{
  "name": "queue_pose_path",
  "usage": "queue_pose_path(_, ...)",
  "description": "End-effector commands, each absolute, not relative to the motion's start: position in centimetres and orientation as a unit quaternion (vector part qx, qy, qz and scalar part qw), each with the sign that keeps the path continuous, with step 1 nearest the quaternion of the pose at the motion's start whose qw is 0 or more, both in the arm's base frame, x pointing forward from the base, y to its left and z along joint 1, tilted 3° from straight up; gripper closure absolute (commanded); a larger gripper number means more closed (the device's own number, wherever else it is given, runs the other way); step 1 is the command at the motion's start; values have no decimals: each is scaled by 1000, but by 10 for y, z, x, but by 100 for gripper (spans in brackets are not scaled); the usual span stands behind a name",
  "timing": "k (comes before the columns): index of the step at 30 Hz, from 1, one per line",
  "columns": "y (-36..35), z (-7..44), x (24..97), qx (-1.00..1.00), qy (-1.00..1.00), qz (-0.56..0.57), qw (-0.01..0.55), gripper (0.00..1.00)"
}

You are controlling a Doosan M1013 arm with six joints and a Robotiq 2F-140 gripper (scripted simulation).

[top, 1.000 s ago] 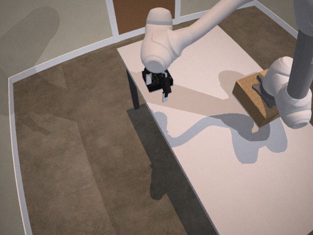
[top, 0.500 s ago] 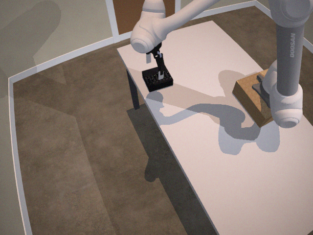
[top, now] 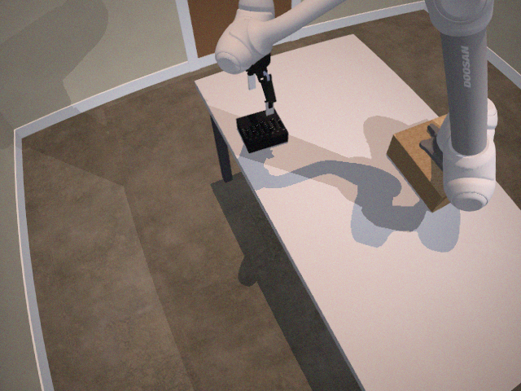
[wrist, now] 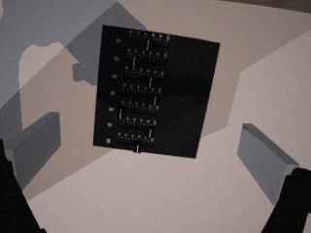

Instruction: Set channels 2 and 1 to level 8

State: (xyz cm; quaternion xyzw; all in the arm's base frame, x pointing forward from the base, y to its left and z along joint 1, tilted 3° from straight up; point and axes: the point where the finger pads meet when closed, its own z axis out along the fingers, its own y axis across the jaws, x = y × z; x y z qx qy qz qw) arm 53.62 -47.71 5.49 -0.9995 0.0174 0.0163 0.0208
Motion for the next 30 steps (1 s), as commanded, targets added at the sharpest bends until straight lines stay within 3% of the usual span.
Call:
queue_pose_path(1, -478, 55, 536, -999, 18, 16, 21, 0)
queue_pose_path(12, -475, 53, 536, -999, 43, 16, 21, 0)
queue_pose_path(30, -402, 16, 546, -882, 469, 21, 35, 0)
